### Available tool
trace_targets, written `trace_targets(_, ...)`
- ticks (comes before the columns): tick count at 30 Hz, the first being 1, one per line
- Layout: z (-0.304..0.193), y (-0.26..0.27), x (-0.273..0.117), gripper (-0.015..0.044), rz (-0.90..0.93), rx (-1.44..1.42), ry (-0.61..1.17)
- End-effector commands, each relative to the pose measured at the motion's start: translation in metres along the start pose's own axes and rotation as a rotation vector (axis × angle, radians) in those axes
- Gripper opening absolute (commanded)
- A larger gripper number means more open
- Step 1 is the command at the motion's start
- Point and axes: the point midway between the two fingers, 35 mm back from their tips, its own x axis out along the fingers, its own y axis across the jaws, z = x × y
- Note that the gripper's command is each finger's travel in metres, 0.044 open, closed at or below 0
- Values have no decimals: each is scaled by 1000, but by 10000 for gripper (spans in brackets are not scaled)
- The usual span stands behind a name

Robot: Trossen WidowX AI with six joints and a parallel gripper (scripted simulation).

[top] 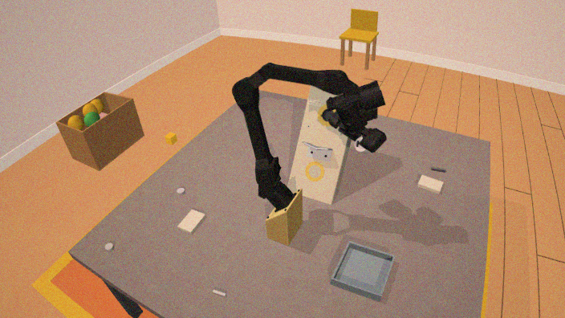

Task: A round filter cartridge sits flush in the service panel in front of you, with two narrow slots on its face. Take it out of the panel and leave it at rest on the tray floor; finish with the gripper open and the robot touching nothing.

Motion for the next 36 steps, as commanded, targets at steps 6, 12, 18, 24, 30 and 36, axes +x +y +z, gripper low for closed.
trace_targets(6, -16, -67, 0, 0, -190, 346, -17)
trace_targets(12, -26, -100, -3, 0, -290, 532, -46)
trace_targets(18, -36, -111, 0, 0, -310, 564, -48)
trace_targets(24, -78, -149, 14, 0, -391, 696, -54)
trace_targets(30, -124, -177, 30, 0, -467, 836, -54)
trace_targets(36, -172, -194, 46, 0, -540, 977, -47)
